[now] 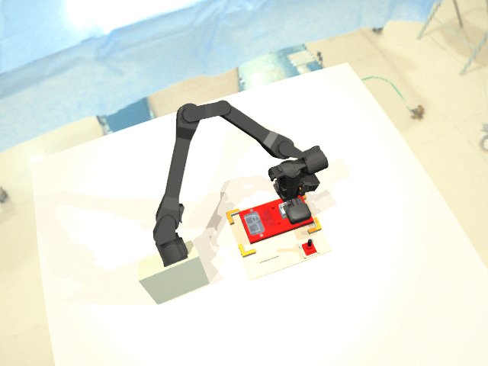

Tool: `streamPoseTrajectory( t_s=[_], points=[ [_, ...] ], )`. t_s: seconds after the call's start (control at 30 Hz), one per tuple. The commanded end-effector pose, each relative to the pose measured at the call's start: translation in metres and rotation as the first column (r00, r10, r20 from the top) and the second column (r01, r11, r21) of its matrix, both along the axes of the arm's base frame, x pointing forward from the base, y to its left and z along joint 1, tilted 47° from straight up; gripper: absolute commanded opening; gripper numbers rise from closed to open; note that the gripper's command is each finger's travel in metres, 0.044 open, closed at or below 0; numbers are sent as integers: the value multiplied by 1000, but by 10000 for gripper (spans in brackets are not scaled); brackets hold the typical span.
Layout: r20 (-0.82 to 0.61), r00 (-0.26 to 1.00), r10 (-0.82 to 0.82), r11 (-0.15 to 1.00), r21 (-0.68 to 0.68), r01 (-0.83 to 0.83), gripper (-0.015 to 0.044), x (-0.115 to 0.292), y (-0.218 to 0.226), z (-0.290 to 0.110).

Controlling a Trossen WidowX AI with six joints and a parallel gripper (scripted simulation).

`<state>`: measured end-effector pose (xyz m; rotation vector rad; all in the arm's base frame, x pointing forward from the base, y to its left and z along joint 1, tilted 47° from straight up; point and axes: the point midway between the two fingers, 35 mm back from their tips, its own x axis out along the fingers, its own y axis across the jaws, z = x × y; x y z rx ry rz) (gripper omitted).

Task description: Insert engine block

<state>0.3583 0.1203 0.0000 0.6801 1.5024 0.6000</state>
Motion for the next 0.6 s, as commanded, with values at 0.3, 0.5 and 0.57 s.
streamPoseTrajectory(
  t_s=[0.3,0.5,0.57],
  points=[
    [-6,1000,-4,1000,4,4,160,0,2,-2],
    [-6,1000,-4,1000,5,4,160,0,2,-2],
    [-6,1000,-4,1000,5,4,160,0,2,-2]
  ],
)
